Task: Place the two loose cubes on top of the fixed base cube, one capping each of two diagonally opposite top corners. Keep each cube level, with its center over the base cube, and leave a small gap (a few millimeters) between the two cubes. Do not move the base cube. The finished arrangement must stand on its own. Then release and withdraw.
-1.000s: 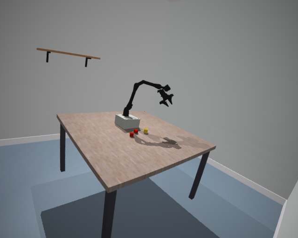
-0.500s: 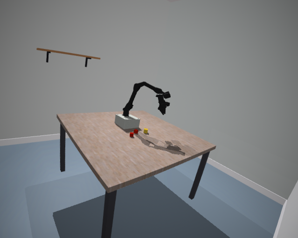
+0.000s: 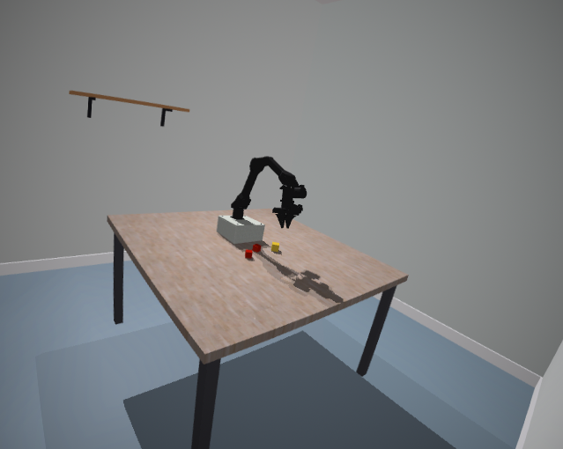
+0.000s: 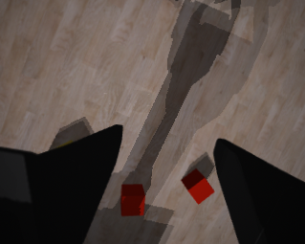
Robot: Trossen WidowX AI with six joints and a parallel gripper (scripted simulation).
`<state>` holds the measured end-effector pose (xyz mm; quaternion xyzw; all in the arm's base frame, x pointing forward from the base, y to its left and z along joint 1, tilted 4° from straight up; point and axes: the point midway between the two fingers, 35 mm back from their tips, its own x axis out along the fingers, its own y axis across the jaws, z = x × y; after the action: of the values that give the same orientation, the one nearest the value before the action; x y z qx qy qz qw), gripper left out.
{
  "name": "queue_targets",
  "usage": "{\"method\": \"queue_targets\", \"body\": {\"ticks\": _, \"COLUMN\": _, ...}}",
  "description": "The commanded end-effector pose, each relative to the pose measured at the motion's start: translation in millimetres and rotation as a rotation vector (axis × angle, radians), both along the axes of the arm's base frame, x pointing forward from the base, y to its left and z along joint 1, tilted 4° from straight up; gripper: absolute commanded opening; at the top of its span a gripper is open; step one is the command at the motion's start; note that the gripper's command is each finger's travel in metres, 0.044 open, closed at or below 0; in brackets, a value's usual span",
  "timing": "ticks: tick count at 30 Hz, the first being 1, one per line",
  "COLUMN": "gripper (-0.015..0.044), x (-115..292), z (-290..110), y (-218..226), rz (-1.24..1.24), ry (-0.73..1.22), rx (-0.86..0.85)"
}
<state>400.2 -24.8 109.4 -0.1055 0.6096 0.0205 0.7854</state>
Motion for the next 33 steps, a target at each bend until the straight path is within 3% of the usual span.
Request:
{"method": "queue_targets", "body": {"ticks": 1, "gripper": 0.0265, "x": -15.8, "z": -15.4, "y": -36.8, "rz": -0.188, "ry": 0.057, "rx": 0.054}}
{"method": "queue_targets", "body": {"ticks": 15, "gripper": 0.0265, "x": -89.1, "z": -57.7, "y": -134.4, "rz": -0.813, "ry": 0.221, "rx": 0.229}}
{"method": "queue_targets", "body": {"ticks": 21, "gripper": 0.0265, "x": -91.2, "z": -60.8, "y": -136.4, "rz": -0.830, "ry": 0.225, "rx": 0.233}}
{"method": "queue_targets", "body": {"ticks": 27, "gripper": 0.0265, "x": -91.9, "z": -119.0, "y": -134.0, "rz": -0.830, "ry": 0.226, "rx": 0.234}}
{"method": "queue_targets", "body": {"ticks": 33, "gripper": 0.0265, "x": -92.1, "z": -128.5, "y": -133.5, "rz": -0.830, "ry": 0.226, "rx": 0.234}}
